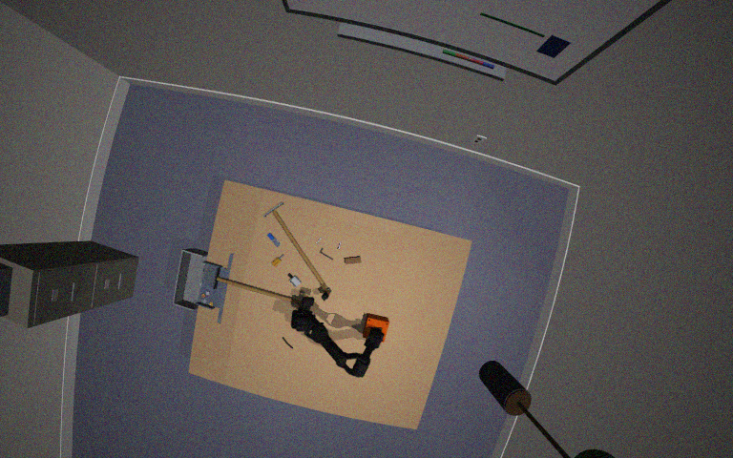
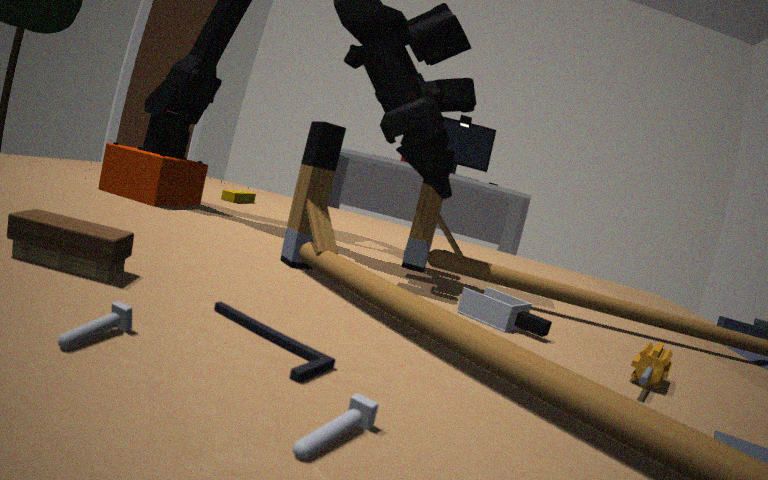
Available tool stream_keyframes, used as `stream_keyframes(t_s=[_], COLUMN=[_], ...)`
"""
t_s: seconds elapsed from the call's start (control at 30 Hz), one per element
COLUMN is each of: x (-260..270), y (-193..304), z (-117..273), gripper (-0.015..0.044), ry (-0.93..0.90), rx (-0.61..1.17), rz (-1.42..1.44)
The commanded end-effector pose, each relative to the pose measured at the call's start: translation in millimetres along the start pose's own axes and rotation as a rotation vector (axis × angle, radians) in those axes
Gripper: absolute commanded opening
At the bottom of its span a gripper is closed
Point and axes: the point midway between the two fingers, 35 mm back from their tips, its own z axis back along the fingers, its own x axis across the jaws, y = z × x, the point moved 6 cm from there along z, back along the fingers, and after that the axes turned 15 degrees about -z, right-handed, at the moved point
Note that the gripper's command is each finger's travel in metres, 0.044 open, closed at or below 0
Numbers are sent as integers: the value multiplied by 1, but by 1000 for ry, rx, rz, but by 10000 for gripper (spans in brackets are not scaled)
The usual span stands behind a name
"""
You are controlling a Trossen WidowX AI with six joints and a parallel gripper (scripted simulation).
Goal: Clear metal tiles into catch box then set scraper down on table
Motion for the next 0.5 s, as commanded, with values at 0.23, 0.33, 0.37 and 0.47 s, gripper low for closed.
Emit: stream_keyframes(t_s=[0.23, 0.33, 0.37, 0.47], x=[-3, -4, -4, -5], y=[7, 11, 12, 15], z=[13, 16, 16, 19], gripper=[0, 0, 0, 0], ry=[-5, -5, -5, -5], rx=[-21, -21, -21, -21], rz=[2, 2, 2, 2])
